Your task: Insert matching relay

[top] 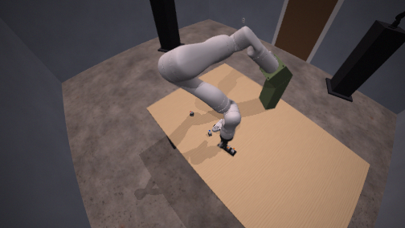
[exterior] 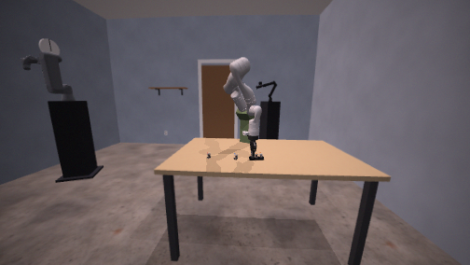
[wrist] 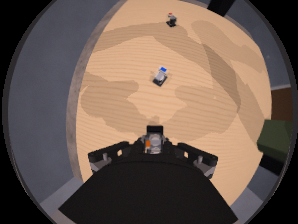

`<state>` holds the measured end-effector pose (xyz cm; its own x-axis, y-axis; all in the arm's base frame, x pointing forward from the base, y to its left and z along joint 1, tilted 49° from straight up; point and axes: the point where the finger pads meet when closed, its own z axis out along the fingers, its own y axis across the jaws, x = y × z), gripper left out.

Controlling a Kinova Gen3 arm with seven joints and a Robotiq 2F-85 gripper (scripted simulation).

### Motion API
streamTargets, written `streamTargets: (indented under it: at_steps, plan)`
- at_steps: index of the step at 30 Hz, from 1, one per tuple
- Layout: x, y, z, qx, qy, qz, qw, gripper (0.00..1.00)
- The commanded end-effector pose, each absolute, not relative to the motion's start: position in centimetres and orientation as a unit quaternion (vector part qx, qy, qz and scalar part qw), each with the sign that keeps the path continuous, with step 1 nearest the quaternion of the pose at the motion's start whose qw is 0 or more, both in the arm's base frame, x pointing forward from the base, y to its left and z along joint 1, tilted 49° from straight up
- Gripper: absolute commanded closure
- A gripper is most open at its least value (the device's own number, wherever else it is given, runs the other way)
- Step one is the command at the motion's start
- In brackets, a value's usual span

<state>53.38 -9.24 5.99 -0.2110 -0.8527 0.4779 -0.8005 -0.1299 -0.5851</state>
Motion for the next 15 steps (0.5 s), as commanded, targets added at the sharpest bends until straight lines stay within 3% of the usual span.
streamTargets:
  at_steps: [1, 15]
  plan:
    - [53.64, -9.11, 5.77, -0.628, 0.659, -0.413, 0.034, 1.00]
    - [53.88, -9.32, 5.50, -0.628, 0.659, -0.413, 0.034, 1.00]
